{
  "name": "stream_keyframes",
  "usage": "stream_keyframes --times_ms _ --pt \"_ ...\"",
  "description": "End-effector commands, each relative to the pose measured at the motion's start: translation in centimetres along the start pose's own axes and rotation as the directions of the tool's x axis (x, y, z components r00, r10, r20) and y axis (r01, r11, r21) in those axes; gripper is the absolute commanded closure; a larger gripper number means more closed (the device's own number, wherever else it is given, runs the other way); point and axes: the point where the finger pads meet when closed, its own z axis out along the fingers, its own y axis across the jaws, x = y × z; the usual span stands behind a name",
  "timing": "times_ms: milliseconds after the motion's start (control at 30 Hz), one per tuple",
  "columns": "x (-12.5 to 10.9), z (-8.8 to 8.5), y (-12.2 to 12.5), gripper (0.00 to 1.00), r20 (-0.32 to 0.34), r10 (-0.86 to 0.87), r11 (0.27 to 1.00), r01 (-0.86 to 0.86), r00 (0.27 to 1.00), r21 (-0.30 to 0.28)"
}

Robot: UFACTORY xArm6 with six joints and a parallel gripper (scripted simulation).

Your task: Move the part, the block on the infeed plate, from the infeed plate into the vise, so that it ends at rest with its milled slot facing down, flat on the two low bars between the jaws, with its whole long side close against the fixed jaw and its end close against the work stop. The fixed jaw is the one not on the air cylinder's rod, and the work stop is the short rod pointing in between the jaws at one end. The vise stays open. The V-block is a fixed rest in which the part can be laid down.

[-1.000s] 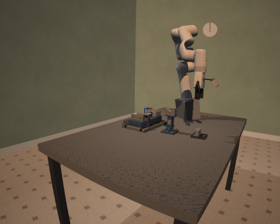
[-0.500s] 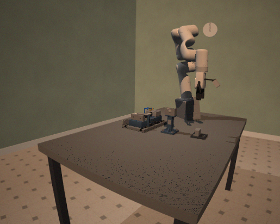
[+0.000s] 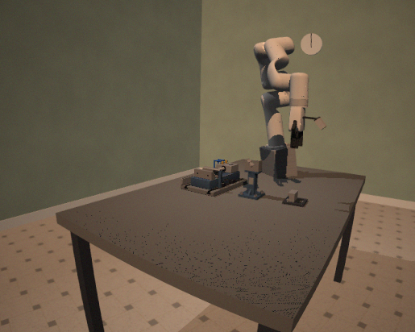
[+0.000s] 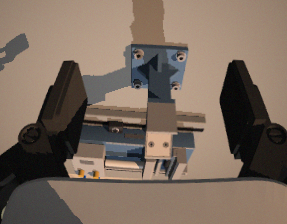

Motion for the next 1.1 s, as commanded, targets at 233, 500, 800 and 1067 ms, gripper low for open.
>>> stream_keyframes --times_ms 233,500,800,1067 --pt "0.07 -0.17 0.13 0.11 -0.002 0.000 1.000 0.000 1.000 -0.004" --pt "0.07 -0.14 0.13 0.11 -0.002 0.000 1.000 0.000 1.000 -0.004" --pt "0.07 0.02 0.13 0.11 -0.002 0.000 1.000 0.000 1.000 -0.004" --pt "0.07 0.46 0.14 0.11 -0.002 0.000 1.000 -0.001 1.000 -0.004"
